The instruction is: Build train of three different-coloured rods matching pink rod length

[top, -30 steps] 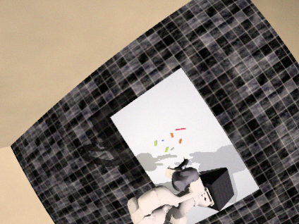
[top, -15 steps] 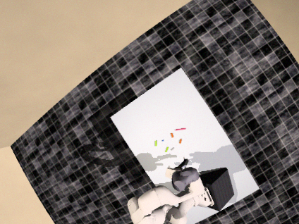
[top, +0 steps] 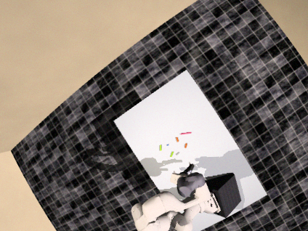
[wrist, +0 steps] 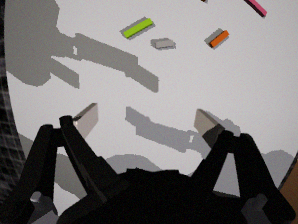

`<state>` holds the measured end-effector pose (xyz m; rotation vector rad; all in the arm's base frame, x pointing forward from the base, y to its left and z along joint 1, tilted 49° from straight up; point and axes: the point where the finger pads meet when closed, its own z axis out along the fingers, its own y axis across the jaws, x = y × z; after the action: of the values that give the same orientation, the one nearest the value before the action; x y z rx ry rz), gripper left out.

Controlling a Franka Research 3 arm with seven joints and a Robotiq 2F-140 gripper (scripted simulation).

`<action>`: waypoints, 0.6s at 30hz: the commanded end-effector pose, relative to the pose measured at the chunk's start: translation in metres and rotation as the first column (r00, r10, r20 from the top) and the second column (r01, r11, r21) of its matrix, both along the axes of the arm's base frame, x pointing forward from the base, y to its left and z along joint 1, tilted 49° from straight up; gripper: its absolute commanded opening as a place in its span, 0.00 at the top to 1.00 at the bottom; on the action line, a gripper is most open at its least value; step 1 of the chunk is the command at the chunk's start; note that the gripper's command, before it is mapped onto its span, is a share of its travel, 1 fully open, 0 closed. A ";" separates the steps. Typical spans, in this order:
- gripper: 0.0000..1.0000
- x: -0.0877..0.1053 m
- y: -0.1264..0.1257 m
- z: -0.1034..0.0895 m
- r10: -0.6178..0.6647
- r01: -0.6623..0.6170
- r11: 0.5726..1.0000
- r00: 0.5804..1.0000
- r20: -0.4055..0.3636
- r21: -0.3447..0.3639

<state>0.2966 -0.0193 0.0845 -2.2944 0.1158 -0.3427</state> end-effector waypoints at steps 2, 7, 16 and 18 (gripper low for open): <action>0.00 -0.001 0.001 0.002 -0.002 0.002 1.000 1.000 -0.002 0.005; 0.00 -0.001 0.001 0.002 -0.002 0.002 1.000 1.000 -0.002 0.005; 0.00 0.021 -0.006 0.004 -0.002 0.002 1.000 1.000 -0.005 0.000; 0.00 0.028 -0.007 0.006 -0.002 0.002 1.000 1.000 -0.006 -0.002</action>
<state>0.3146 -0.0257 0.0870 -2.3085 0.0821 -0.3558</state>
